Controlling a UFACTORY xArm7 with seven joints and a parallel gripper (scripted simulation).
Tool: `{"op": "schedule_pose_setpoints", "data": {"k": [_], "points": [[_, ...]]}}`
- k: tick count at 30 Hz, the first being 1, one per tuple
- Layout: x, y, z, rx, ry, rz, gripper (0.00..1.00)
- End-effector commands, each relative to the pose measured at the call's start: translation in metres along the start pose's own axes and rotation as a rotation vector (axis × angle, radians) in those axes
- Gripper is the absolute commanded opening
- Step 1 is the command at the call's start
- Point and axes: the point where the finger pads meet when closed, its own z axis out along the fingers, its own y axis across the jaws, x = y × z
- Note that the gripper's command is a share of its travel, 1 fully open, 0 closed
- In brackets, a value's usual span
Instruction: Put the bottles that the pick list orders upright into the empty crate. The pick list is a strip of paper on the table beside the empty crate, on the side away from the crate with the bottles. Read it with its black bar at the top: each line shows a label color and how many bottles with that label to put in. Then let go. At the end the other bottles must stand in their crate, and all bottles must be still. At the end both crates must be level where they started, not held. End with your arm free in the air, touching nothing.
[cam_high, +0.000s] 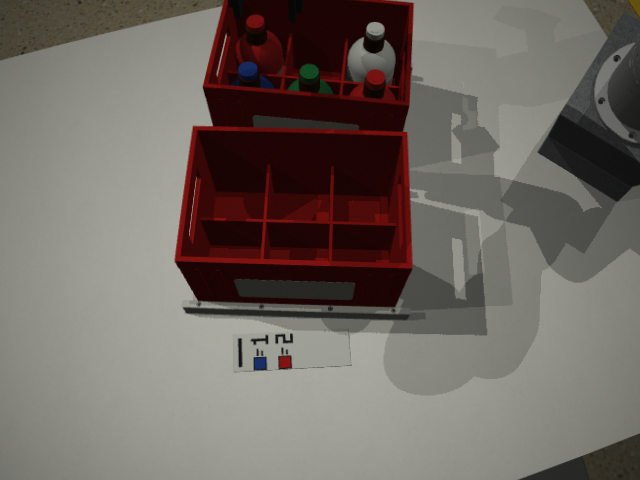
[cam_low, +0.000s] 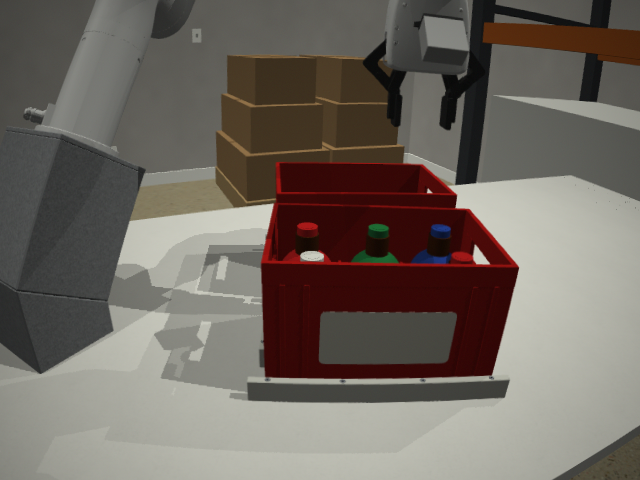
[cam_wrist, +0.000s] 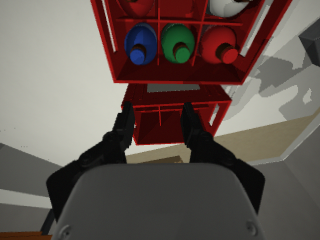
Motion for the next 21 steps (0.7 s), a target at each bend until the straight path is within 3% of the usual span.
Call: {"op": "schedule_pose_setpoints", "data": {"k": [1, 21], "points": [[0.017, 0.002, -0.004, 0.004, 0.0, -0.002, 0.65], [0.104, 0.022, -0.018, 0.004, 0.001, -0.002, 0.65]]}}
